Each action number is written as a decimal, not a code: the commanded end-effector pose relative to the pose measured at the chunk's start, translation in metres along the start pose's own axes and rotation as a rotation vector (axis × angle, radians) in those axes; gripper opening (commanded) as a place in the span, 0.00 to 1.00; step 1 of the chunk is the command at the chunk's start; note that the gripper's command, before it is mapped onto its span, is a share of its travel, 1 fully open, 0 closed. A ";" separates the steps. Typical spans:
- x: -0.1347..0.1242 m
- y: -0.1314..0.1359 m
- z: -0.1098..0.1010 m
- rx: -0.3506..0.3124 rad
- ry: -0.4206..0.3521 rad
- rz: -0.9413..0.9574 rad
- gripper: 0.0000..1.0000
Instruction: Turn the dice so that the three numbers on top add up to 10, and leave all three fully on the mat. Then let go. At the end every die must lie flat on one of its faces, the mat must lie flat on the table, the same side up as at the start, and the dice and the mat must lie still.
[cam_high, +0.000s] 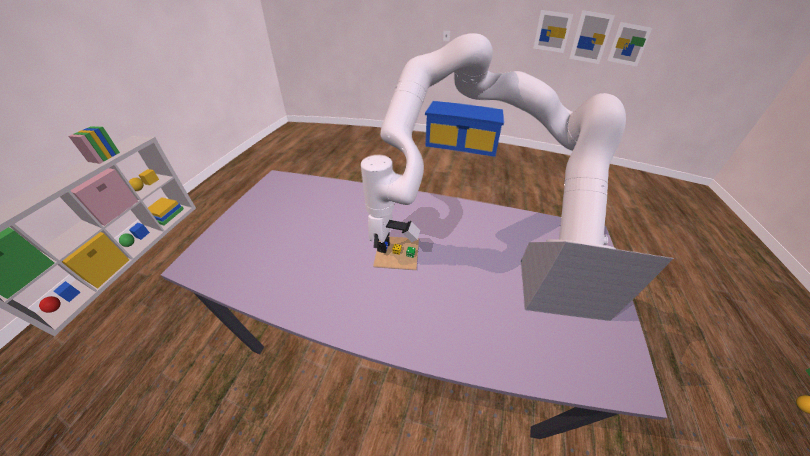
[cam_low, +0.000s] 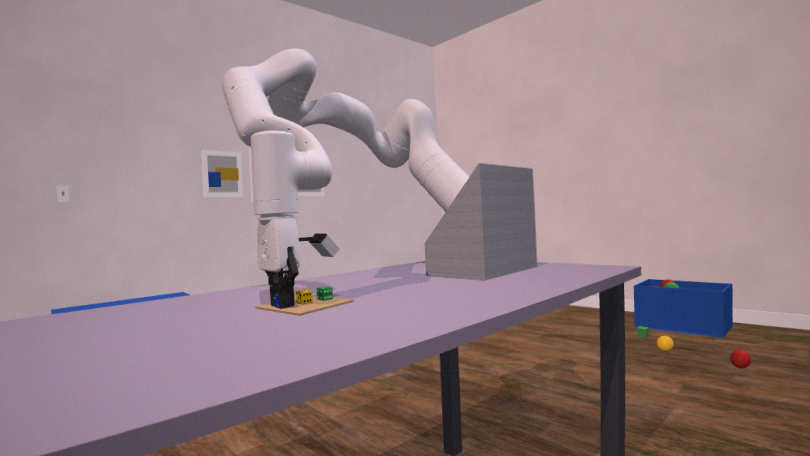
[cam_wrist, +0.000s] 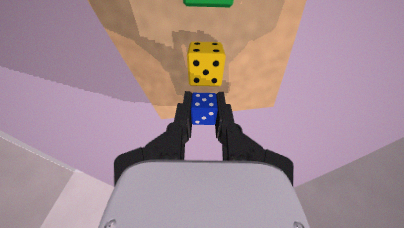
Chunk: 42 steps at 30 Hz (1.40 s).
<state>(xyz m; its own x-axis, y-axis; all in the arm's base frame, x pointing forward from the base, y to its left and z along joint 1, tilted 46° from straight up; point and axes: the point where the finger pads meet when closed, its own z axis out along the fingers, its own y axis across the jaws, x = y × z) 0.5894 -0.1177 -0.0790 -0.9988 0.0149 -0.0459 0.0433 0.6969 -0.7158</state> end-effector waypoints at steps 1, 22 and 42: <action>-0.001 0.000 -0.001 0.000 -0.001 0.000 0.21; -0.001 0.000 -0.001 0.000 -0.001 0.000 0.21; -0.001 0.000 -0.001 0.000 -0.001 0.000 0.42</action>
<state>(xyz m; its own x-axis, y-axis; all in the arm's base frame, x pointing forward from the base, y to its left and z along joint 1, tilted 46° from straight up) 0.5894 -0.1177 -0.0790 -0.9988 0.0149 -0.0459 0.0433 0.6969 -0.7158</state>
